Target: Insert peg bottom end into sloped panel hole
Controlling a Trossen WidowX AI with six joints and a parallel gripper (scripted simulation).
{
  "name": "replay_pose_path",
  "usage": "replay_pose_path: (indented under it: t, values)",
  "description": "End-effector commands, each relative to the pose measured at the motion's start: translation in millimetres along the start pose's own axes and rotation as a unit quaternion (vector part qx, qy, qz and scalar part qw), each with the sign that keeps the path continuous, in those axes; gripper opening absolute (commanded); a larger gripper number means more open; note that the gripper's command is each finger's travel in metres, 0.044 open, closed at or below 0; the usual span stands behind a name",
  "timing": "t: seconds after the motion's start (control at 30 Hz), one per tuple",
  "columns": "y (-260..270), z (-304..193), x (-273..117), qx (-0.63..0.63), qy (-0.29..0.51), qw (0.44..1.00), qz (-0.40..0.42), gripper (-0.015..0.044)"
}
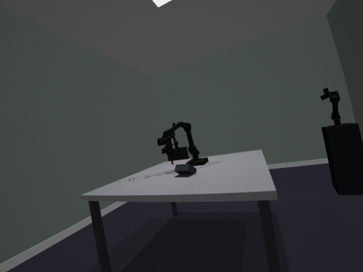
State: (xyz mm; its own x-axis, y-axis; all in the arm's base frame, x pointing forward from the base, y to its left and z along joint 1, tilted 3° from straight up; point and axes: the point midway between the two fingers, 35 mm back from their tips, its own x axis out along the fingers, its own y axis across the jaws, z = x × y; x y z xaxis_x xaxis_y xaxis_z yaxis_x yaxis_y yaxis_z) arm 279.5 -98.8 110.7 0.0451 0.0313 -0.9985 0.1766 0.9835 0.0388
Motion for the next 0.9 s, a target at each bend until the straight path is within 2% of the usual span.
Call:
replay_pose_path:
  t: [0.0,0.87]
  values:
    - [0,-1,-15,-0.001,-0.007,1.0,-0.004,0.0]
    - [27,7,-17,-0.018,-0.038,0.999,-0.024,0.0]
